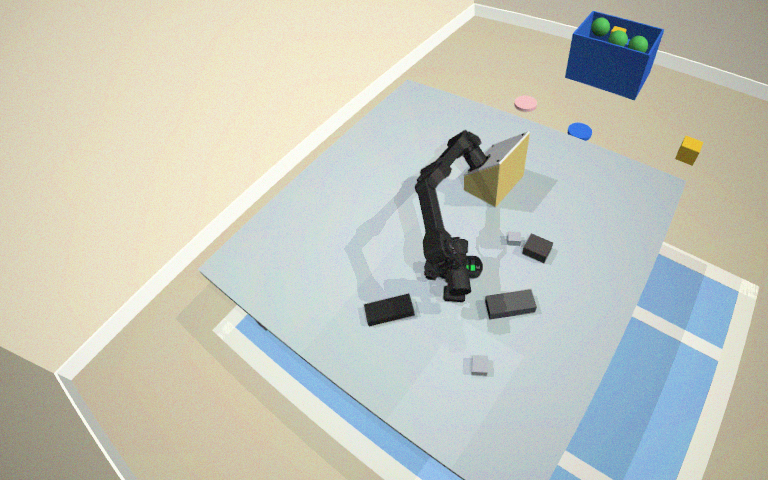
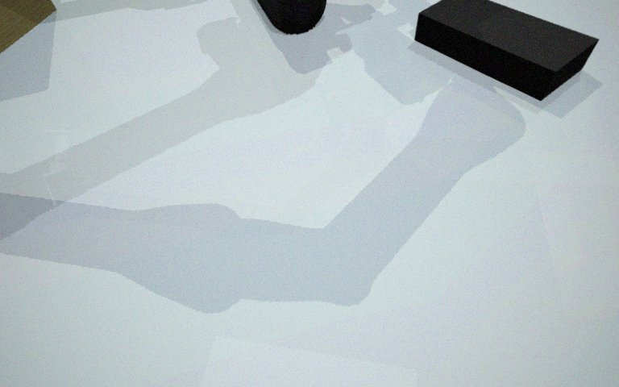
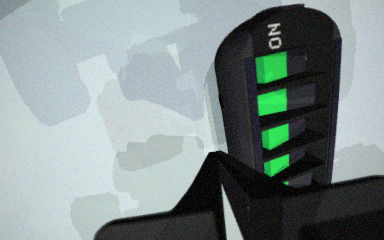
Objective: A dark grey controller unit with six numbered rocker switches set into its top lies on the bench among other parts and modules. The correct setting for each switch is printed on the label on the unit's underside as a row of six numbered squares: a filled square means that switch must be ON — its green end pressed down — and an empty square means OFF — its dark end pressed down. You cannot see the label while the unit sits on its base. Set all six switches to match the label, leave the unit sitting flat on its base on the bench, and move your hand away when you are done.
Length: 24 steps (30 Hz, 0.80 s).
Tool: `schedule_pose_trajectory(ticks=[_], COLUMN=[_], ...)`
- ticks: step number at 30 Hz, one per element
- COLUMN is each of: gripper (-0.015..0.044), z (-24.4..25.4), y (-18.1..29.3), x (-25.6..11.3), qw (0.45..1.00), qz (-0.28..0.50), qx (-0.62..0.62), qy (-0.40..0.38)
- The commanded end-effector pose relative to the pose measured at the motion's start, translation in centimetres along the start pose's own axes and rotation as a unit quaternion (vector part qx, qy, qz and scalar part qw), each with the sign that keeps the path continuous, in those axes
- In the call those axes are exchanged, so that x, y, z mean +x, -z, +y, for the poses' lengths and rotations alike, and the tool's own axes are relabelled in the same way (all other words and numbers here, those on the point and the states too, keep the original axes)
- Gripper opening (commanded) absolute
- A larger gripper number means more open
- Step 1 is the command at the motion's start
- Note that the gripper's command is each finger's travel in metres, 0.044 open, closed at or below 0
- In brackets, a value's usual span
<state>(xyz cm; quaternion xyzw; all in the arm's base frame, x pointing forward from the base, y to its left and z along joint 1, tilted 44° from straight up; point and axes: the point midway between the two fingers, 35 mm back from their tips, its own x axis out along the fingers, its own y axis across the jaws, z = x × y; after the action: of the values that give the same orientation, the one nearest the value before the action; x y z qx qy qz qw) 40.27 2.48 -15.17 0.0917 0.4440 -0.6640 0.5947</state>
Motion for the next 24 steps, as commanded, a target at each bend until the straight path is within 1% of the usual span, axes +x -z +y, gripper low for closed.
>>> schedule_pose_trajectory(ticks=[1,6,24], gripper=[0.0,0.0,0.0], z=[0.14,0.25,-0.18], y=[-0.02,-0.02,-0.03], x=[0.89,1.72,1.85], qw=[1.0,1.0,1.0], qz=[-0.005,-0.006,-0.006], qx=[-0.009,-0.015,-0.015], qy=[0.001,0.003,0.003])
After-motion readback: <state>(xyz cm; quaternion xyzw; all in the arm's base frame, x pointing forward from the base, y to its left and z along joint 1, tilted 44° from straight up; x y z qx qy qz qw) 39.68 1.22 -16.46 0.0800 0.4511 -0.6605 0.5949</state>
